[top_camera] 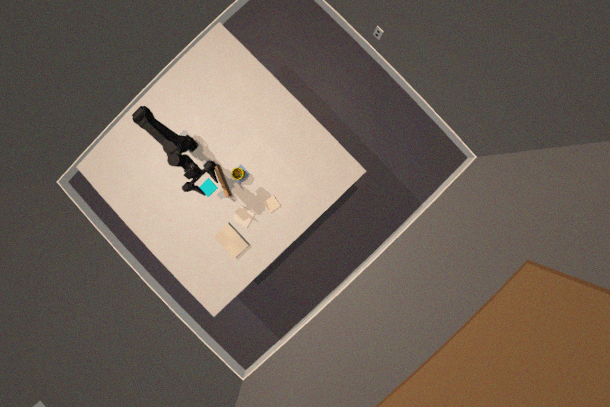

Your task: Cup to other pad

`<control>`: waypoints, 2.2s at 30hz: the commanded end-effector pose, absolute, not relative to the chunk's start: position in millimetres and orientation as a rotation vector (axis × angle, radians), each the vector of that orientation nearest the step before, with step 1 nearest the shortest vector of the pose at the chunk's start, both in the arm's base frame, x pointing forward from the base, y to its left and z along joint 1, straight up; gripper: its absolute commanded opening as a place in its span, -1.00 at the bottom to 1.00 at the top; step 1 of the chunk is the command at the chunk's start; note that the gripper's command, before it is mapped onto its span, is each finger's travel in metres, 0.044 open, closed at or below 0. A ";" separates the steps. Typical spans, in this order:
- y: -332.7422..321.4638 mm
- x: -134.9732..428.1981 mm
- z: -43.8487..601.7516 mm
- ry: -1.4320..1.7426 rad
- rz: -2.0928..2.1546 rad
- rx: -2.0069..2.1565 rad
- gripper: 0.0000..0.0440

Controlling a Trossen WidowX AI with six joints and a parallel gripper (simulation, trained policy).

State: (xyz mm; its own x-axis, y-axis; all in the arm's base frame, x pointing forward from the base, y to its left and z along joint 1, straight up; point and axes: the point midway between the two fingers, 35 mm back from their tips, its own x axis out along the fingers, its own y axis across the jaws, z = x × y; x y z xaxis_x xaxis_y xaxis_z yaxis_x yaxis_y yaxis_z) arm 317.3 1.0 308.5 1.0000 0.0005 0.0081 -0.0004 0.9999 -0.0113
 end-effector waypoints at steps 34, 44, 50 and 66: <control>36.2 343.8 317.1 0.265 0.075 0.197 -0.38; 49.9 351.5 313.9 0.387 0.078 0.298 -0.44; 58.2 354.8 311.3 0.465 0.070 0.362 -0.44; 80.4 359.1 301.3 0.683 0.008 0.538 -0.36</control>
State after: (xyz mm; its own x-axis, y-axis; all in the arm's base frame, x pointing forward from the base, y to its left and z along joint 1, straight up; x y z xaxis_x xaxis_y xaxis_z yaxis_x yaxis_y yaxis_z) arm 357.1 75.0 304.7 0.8095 0.1717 -0.5615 0.1288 0.8811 0.4551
